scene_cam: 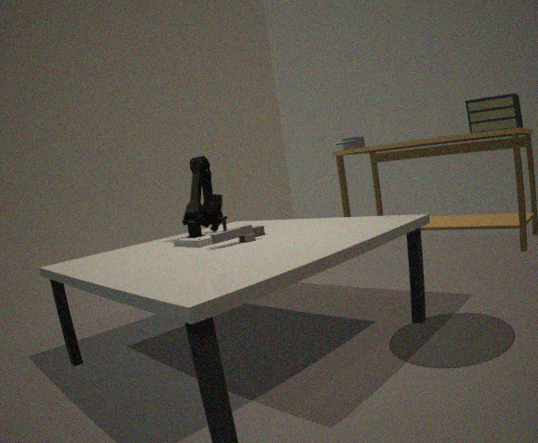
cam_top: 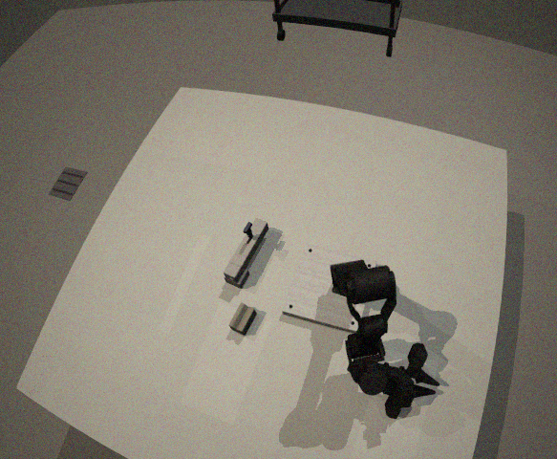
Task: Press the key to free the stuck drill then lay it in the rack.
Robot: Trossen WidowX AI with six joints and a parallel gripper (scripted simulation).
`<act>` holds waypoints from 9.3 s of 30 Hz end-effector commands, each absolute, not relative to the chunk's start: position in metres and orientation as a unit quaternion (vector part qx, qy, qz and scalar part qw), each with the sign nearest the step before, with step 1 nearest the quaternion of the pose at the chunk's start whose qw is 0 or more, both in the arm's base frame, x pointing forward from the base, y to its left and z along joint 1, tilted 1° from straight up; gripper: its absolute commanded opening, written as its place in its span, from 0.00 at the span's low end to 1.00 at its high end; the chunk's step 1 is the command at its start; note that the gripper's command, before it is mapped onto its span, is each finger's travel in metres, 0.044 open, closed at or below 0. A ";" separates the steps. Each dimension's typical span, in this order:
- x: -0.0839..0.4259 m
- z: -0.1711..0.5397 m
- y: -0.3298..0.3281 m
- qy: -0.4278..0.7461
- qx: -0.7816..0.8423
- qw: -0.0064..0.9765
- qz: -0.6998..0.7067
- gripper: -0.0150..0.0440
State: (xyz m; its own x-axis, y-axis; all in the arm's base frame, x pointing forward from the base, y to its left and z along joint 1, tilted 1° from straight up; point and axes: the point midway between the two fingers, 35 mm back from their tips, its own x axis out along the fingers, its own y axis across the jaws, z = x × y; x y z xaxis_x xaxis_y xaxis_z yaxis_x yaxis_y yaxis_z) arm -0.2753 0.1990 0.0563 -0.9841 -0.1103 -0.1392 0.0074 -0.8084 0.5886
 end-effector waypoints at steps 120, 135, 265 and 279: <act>0.283 0.117 -0.022 -0.699 -0.019 -0.715 0.010 0.25; 0.281 0.112 -0.021 -0.699 -0.019 -0.715 0.010 0.25; 0.291 0.082 0.141 -0.497 0.489 -0.523 -0.491 1.00; 0.293 0.062 0.137 -0.497 0.489 -0.523 -0.491 1.00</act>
State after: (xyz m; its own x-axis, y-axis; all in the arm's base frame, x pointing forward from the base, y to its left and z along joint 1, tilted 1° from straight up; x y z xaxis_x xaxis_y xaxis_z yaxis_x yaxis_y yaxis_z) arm 0.2944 0.1396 0.0707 0.0323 0.0325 -0.9989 -0.9985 0.0455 -0.0308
